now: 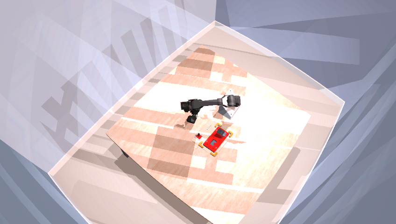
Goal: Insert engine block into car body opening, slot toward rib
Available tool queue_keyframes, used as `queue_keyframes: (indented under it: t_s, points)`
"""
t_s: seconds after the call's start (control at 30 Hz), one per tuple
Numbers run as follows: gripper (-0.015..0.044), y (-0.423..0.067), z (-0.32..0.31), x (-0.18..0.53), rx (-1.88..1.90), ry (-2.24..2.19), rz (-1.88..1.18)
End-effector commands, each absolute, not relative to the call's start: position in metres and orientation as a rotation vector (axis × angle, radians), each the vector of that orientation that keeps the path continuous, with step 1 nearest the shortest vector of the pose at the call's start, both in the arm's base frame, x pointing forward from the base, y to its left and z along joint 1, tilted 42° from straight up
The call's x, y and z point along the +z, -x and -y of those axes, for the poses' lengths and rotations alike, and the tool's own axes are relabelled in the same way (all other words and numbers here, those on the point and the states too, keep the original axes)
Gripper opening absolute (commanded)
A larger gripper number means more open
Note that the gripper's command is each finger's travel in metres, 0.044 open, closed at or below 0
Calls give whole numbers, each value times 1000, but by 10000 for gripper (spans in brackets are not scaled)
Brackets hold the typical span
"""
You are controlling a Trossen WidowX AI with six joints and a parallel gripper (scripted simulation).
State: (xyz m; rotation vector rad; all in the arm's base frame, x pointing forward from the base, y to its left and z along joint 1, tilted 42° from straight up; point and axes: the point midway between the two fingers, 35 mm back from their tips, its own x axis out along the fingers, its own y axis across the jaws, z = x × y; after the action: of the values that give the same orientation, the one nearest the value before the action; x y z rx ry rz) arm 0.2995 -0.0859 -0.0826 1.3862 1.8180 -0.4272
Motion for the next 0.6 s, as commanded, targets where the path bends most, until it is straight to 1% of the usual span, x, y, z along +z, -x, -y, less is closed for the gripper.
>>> queue_keyframes:
  t_s: [0.0, 0.37, 0.57]
  points:
    - [0, -301, 94, -73, -425, -1379, -1812]
    - [0, -301, 112, -48, -424, -1380, -1813]
    - [0, -299, 100, -62, -423, -1381, -1813]
